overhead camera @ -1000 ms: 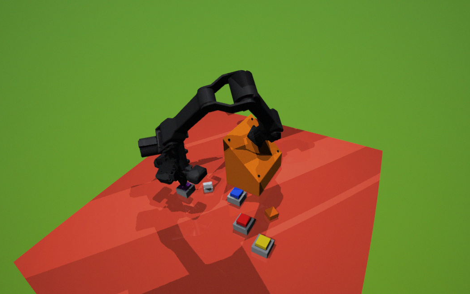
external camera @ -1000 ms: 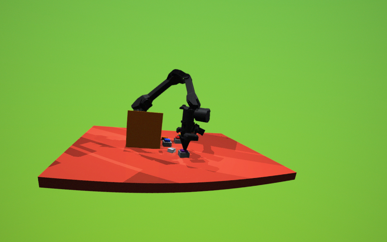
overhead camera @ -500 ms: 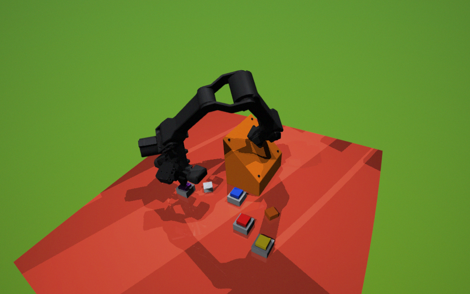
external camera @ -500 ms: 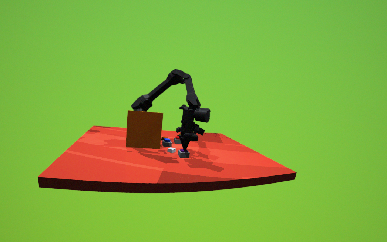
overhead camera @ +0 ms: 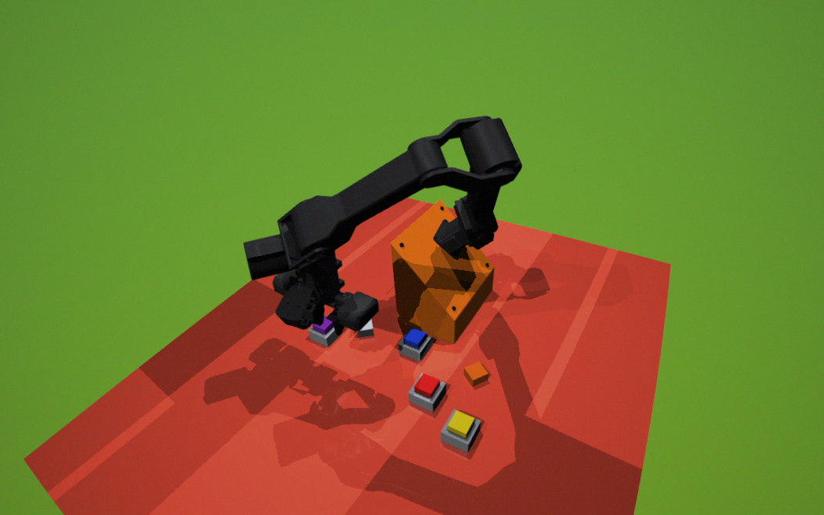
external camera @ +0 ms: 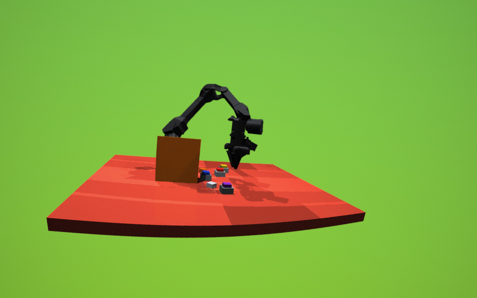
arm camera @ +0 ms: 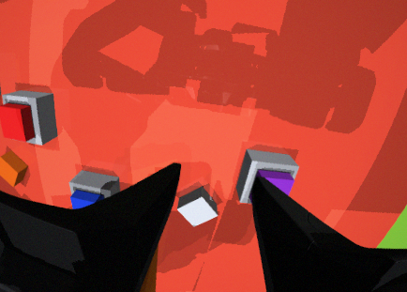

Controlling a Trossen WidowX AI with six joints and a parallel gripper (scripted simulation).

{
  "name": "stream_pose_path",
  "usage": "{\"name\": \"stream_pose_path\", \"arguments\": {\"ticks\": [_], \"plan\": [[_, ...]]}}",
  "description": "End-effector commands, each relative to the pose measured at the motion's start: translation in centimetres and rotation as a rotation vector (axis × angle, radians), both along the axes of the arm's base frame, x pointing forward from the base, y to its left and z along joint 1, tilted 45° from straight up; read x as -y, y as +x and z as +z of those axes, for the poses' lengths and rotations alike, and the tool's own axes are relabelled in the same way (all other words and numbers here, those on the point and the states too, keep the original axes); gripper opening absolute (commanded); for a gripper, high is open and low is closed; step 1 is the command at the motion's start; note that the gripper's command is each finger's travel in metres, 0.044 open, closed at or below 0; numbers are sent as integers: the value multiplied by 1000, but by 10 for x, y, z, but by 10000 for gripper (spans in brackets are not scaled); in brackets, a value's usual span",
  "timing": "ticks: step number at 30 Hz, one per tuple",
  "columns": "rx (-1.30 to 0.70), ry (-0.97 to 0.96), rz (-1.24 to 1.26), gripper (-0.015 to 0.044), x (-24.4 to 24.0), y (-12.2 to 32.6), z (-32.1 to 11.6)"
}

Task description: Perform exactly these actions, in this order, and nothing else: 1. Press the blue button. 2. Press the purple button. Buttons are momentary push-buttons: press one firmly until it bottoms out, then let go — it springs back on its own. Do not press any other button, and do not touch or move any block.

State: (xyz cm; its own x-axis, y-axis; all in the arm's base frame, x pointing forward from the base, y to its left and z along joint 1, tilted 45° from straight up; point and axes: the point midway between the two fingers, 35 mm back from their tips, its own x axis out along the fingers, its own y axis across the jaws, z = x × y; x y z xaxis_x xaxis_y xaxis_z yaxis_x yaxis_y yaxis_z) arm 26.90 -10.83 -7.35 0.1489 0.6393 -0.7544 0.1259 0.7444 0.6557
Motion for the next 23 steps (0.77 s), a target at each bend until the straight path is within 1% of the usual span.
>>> {"name": "stream_pose_path", "arguments": {"ticks": [1, 5, 6, 10, 15, 17, 23], "plan": [[3, -10, -4, 283, -31, 21, 50], [9, -11, -8, 387, -73, 34, 105], [11, -9, -8, 400, -84, 34, 119], [18, 12, -6, 400, -132, 26, 171], [22, 59, 6, 400, -187, -5, 227], [22, 67, 9, 400, -193, -11, 234], [22, 67, 9, 400, -193, -11, 234]]}}
